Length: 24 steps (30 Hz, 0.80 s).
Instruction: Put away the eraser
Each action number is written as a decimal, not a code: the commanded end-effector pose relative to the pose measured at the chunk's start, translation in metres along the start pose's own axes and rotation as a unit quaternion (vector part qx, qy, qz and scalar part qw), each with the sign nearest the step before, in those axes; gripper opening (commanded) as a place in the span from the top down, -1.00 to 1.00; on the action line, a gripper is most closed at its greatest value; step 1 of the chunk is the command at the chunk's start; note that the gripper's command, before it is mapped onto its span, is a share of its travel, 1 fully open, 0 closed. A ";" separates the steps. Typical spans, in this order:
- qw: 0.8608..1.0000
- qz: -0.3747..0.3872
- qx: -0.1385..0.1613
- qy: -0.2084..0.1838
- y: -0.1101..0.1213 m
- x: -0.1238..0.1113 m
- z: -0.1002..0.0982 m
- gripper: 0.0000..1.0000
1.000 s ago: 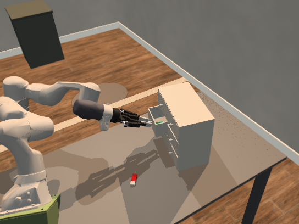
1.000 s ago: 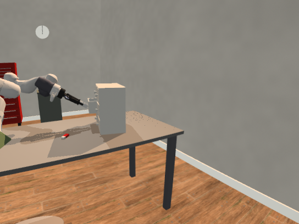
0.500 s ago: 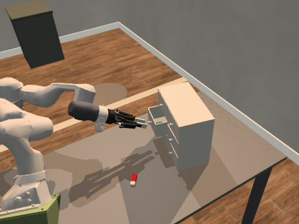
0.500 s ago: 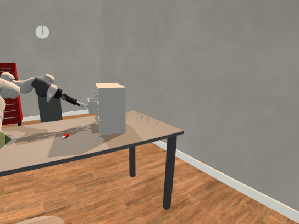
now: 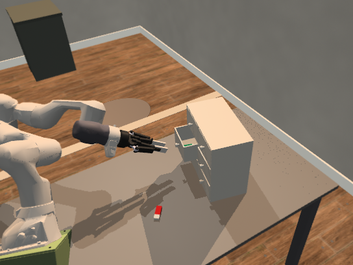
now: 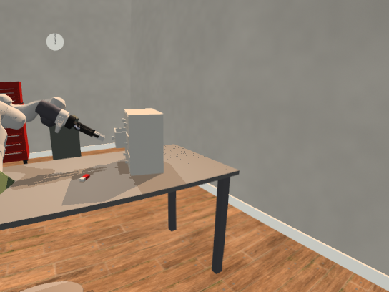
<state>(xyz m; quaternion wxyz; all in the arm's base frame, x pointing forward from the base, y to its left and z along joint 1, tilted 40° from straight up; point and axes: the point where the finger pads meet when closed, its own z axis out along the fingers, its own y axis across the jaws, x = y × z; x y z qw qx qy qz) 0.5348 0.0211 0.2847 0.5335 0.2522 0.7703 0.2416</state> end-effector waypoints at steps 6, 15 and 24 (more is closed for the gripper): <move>1.000 0.005 0.004 -0.002 -0.002 0.004 -0.035 0.60; 1.000 0.005 0.004 -0.002 -0.002 0.006 -0.050 0.60; 1.000 0.005 0.004 0.003 -0.002 0.005 -0.051 0.60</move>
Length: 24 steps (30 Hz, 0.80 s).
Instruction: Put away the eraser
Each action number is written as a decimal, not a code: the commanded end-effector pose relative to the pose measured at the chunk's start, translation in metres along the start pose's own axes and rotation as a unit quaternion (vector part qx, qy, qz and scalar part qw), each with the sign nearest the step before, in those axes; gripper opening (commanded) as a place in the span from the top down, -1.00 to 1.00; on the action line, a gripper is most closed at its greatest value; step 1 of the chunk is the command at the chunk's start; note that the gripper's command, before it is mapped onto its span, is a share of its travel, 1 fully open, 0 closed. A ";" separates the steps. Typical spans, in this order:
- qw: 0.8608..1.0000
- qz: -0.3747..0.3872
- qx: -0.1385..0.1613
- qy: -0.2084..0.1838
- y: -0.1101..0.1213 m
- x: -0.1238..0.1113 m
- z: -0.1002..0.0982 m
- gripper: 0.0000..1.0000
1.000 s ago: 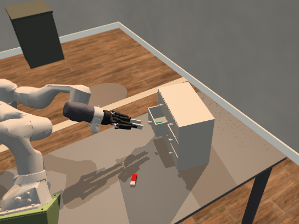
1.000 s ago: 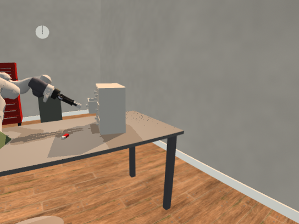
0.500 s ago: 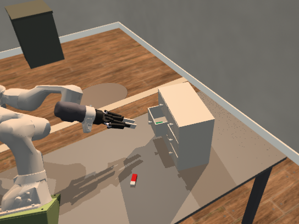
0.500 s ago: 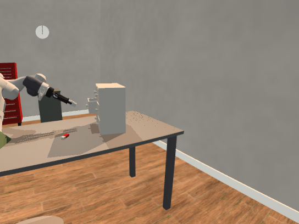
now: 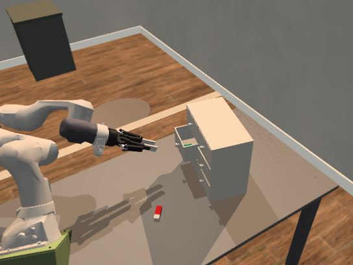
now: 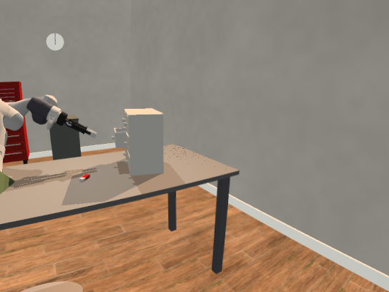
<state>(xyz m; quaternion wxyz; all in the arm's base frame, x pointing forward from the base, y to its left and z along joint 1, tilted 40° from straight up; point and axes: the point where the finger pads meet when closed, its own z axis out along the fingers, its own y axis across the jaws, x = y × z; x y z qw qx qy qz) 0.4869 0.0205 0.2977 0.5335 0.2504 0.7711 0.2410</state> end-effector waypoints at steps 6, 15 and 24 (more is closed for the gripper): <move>1.000 0.007 0.005 0.019 -0.004 -0.001 -0.006 0.60; 0.997 0.007 0.004 0.073 -0.004 -0.004 -0.020 0.60; 0.990 0.007 0.004 0.144 -0.003 -0.009 -0.039 0.60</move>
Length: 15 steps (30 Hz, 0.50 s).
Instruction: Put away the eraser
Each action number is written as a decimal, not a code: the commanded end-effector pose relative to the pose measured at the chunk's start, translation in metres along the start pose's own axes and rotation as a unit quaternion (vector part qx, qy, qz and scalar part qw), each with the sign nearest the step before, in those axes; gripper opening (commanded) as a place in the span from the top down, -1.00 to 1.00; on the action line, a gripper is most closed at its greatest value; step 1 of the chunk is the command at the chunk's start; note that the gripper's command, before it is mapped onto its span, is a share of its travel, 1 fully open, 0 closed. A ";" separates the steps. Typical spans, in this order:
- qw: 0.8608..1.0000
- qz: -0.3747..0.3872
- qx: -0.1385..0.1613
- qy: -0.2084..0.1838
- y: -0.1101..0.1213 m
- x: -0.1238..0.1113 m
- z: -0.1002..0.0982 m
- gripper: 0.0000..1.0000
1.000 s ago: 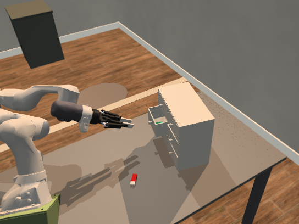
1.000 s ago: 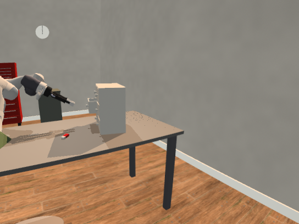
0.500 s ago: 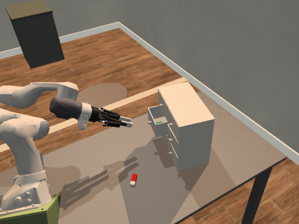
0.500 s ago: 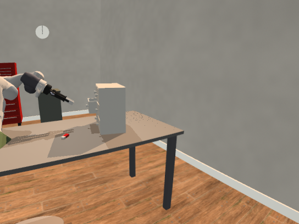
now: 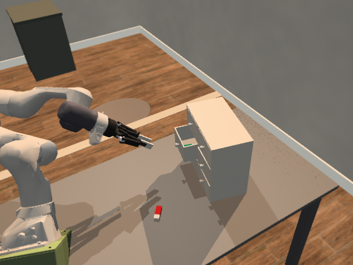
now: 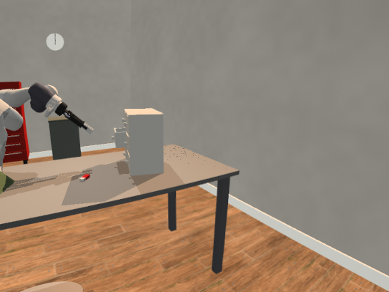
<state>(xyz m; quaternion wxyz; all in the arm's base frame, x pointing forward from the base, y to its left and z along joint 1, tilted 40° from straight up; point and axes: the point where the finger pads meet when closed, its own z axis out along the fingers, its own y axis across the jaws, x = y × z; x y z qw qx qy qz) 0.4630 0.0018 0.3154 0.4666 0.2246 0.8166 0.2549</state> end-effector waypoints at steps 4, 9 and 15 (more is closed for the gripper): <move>0.993 0.014 -0.003 0.121 0.003 0.008 -0.024 0.60; 0.980 0.013 -0.003 0.198 0.003 0.007 -0.048 0.60; 0.960 0.010 -0.004 0.281 0.003 0.005 -0.074 0.60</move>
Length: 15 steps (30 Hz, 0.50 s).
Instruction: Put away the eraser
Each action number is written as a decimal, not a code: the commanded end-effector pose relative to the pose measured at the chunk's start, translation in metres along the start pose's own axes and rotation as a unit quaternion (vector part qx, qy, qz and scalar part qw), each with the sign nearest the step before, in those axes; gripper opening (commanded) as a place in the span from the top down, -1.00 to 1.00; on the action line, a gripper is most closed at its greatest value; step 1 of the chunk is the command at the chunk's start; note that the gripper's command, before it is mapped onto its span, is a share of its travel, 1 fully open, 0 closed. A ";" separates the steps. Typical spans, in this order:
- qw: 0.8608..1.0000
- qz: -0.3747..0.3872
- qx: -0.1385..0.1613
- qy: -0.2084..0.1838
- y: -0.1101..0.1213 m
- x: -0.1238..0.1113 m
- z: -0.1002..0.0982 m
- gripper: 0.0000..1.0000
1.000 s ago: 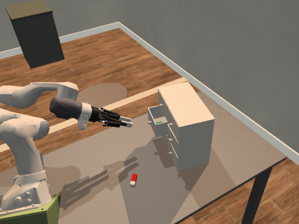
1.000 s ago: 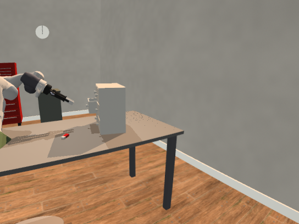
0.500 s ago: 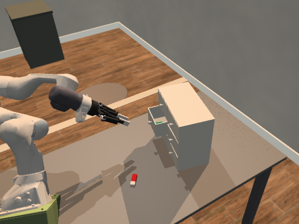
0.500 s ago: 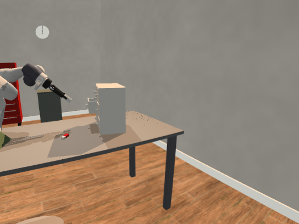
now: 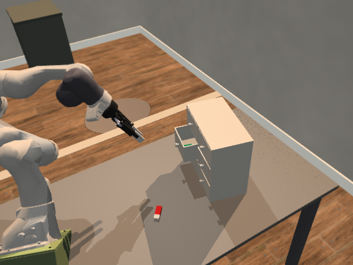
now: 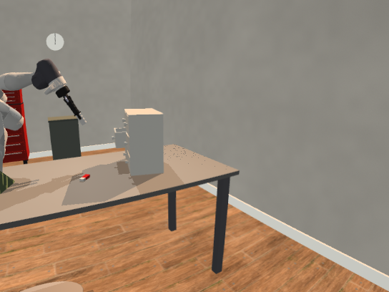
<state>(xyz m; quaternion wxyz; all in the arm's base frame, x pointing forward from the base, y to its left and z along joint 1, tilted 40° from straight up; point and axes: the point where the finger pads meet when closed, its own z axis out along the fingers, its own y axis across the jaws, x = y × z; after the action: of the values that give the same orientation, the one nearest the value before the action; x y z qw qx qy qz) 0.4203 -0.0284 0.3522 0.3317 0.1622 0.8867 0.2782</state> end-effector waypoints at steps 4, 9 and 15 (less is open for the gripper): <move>0.982 0.031 -0.014 0.185 0.009 0.034 -0.020 0.60; 0.970 0.032 -0.017 0.239 0.009 0.037 -0.032 0.60; 0.965 0.031 -0.017 0.259 0.009 0.038 -0.038 0.60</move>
<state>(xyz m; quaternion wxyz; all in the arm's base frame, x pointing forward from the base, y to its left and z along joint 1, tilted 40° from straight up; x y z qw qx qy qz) 0.3827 -0.0287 0.3634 0.1265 0.1044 0.9325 0.3218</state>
